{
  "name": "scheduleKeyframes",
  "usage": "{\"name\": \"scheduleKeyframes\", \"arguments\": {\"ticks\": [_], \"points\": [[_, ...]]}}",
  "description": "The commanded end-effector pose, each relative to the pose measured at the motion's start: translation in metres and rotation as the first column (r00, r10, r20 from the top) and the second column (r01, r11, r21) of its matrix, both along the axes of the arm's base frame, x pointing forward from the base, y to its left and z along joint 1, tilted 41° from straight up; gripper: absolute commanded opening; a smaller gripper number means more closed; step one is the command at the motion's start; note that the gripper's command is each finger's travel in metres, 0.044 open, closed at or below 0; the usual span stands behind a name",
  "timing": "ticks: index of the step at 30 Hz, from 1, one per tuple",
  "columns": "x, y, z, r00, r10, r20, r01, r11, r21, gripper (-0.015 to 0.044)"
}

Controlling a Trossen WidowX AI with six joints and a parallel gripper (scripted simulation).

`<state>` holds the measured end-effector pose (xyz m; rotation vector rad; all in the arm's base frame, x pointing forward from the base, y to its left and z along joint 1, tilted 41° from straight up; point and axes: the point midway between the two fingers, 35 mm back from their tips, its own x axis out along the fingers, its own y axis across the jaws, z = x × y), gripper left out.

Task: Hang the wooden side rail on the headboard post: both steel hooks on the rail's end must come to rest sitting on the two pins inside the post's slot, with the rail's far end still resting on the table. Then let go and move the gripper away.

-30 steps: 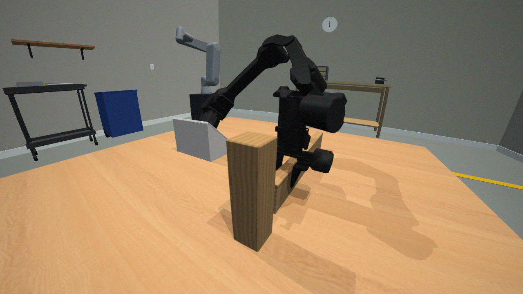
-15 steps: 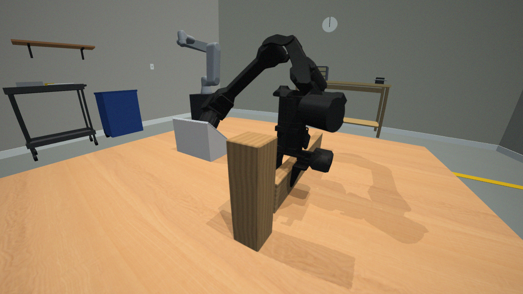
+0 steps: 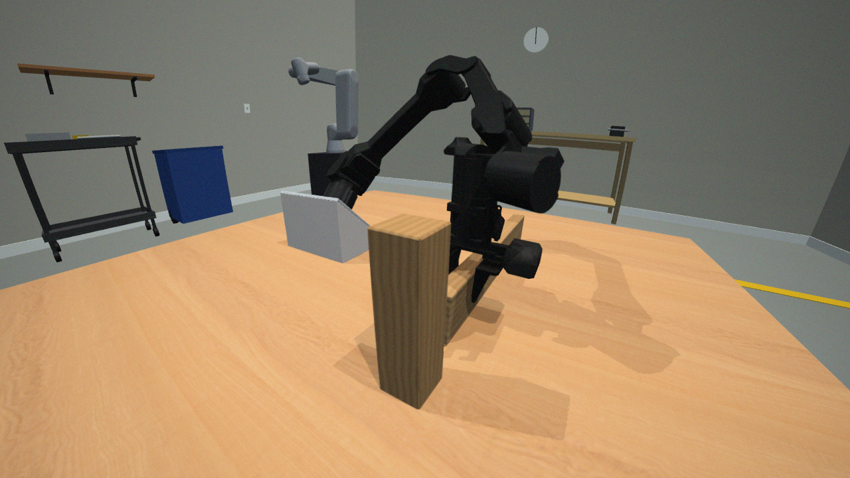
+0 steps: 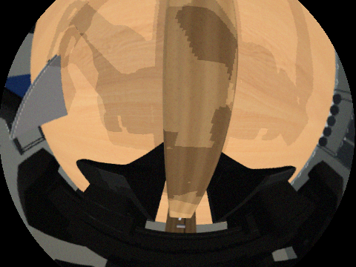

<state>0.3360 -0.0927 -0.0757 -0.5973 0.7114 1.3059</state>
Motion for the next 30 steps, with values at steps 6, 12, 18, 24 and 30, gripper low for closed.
{"name": "scheduleKeyframes", "arguments": {"ticks": [6,12,18,24,30], "points": [[0.0024,-0.0071,0.0049,1.000,-0.004,0.018,0.004,1.000,-0.010,0.0000],[0.0023,-0.0078,0.0056,1.000,-0.004,0.018,0.004,1.000,-0.010,0.0000],[0.0022,-0.0084,0.0064,1.000,-0.004,0.018,0.004,1.000,-0.010,0.0000],[0.0021,-0.0091,0.0072,1.000,-0.004,0.018,0.004,1.000,-0.010,0.0000],[0.0019,-0.0097,0.0079,1.000,-0.004,0.018,0.004,1.000,-0.010,0.0000]]}}
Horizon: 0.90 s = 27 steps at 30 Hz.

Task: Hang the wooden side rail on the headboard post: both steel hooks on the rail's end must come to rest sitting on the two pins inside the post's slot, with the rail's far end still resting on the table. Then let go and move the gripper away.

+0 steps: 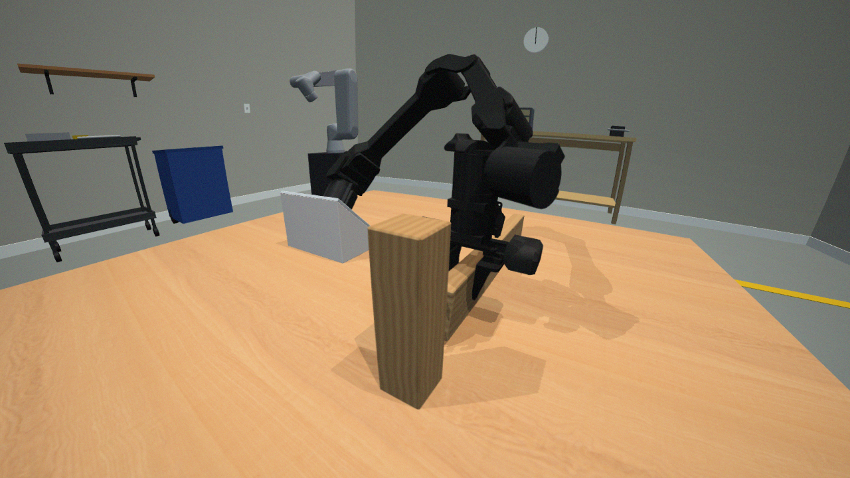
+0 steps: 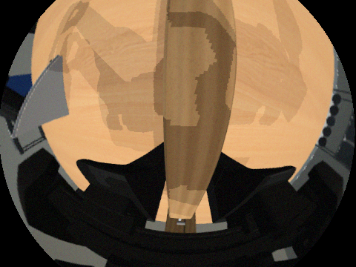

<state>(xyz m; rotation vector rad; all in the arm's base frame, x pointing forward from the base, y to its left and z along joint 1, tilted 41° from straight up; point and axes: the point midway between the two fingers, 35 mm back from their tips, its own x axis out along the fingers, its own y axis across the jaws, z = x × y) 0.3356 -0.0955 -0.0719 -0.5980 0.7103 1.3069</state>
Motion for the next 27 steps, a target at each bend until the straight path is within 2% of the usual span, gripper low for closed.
{"name": "scheduleKeyframes", "arguments": {"ticks": [1,27], "points": [[0.0024,-0.0070,0.0042,1.000,-0.006,0.017,0.006,1.000,-0.010,0.0000],[0.0018,-0.0098,0.0075,1.000,-0.006,0.017,0.006,1.000,-0.010,0.0000]]}}
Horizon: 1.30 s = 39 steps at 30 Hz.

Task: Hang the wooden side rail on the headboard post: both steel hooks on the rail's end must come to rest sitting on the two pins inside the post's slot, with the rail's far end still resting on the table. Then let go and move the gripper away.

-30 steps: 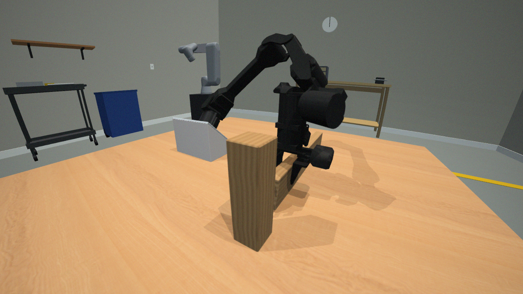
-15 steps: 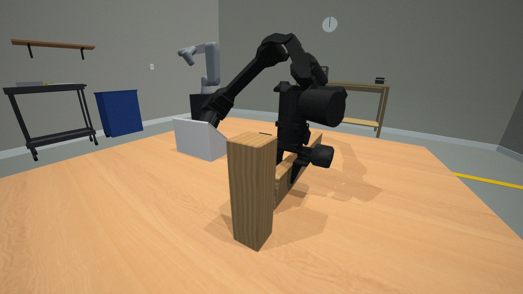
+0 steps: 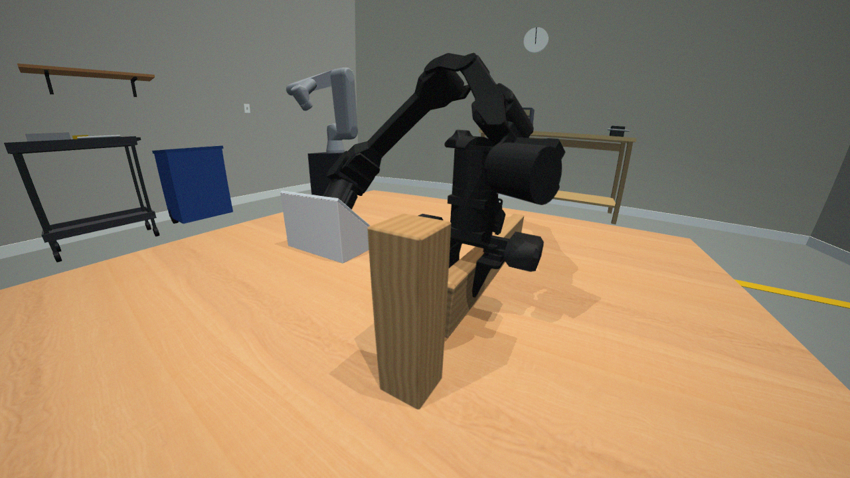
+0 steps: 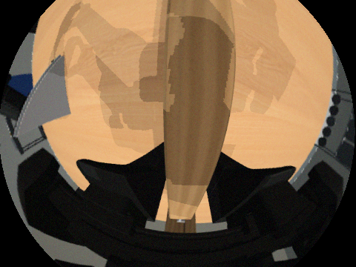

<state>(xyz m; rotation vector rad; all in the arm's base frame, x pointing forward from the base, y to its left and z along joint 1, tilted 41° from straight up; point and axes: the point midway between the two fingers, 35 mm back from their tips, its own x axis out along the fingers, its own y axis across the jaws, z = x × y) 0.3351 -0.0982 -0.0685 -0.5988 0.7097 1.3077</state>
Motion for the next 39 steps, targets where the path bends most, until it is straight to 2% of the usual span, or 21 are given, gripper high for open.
{"name": "scheduleKeyframes", "arguments": {"ticks": [1,39], "points": [[0.0023,-0.0071,0.0042,1.000,-0.007,0.016,0.007,1.000,-0.010,0.0000],[0.0015,-0.0112,0.0090,1.000,-0.007,0.016,0.007,1.000,-0.011,0.0000]]}}
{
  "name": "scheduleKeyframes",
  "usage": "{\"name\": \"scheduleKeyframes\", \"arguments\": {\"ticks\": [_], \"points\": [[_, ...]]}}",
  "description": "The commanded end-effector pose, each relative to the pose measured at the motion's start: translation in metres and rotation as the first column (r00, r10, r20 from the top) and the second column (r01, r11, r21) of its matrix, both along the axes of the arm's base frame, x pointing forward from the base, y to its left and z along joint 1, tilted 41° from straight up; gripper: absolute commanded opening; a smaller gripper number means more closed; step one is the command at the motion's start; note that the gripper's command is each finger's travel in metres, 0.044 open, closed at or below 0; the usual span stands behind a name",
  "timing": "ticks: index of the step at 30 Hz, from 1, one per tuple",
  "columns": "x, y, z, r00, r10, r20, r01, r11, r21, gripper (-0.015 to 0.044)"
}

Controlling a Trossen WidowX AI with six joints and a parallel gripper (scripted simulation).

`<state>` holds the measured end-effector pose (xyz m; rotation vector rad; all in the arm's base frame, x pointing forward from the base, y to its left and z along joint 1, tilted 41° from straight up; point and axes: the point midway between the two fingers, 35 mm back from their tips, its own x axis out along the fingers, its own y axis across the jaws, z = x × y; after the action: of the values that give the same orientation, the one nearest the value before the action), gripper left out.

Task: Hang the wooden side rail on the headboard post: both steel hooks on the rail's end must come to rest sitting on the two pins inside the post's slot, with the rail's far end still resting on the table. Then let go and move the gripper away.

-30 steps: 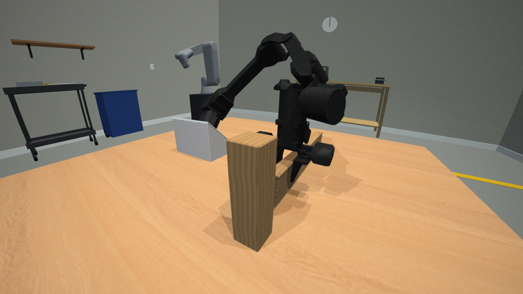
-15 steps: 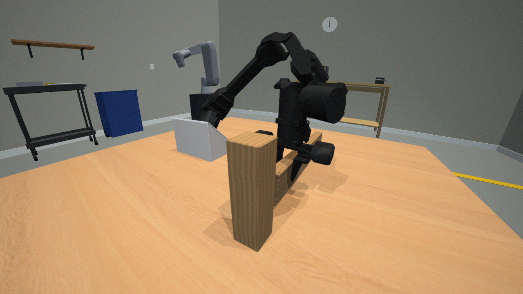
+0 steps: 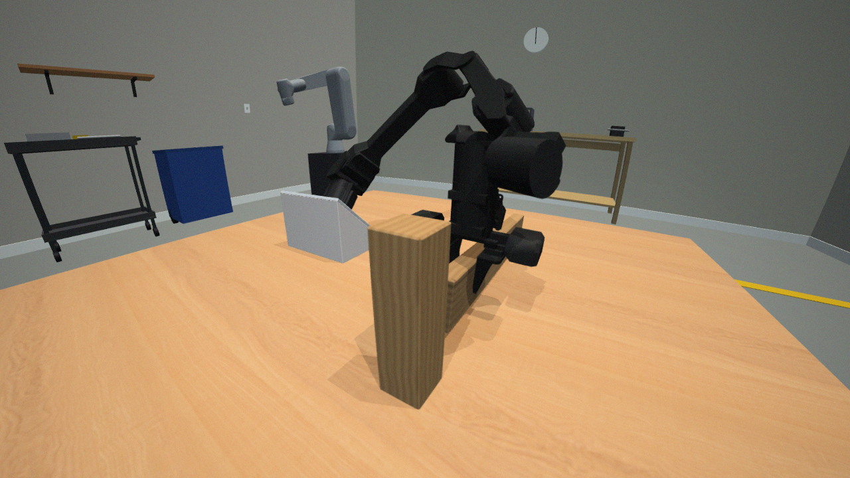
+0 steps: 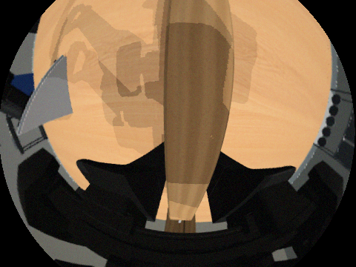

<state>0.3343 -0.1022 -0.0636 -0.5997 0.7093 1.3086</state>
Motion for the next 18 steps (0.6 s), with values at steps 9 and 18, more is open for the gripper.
{"name": "scheduleKeyframes", "arguments": {"ticks": [9,18], "points": [[0.0020,-0.0082,0.0052,1.000,-0.008,0.016,0.008,1.000,-0.010,0.0000],[0.0018,-0.0092,0.0064,1.000,-0.008,0.016,0.008,1.000,-0.010,0.0000]]}}
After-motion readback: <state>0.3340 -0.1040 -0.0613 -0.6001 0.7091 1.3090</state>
